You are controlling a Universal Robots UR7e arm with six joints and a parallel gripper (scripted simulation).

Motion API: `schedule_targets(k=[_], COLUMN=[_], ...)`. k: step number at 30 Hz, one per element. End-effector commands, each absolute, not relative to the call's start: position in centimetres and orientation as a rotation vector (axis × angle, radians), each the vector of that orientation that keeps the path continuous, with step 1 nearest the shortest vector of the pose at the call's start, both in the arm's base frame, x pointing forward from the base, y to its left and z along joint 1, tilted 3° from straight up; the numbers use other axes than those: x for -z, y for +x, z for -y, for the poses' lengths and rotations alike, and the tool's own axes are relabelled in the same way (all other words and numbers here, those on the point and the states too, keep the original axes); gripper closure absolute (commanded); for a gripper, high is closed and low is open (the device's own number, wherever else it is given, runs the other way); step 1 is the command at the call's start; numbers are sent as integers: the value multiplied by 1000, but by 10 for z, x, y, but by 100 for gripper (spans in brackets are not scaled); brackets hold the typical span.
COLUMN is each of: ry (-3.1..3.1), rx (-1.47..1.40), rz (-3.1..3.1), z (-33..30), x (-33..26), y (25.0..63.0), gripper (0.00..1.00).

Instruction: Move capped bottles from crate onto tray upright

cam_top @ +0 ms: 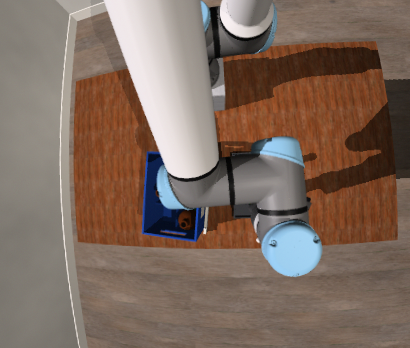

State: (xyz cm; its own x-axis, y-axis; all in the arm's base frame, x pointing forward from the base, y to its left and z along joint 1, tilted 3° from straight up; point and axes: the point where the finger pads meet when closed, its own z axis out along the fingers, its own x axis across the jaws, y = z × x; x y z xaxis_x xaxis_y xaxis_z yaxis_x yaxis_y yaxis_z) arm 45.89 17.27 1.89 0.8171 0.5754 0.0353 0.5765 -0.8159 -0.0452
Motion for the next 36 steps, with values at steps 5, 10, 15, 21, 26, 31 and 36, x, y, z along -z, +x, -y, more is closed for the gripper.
schedule_targets(k=[5,10,15,21,26,31,36], ry=[-2943,-2943,-2943,-2943,-2943,-2943,-2943], rx=[34,34,34,34,34,34,34], rz=[934,934,934,934,934,934,934], z=[-173,-173,-173,-173,-173,-173,-173], x=[-16,-16,-14,-12,-12,-12,-12], y=[459,459,459,459,459,459,459], gripper=[100,100,100,100,100,100,100])
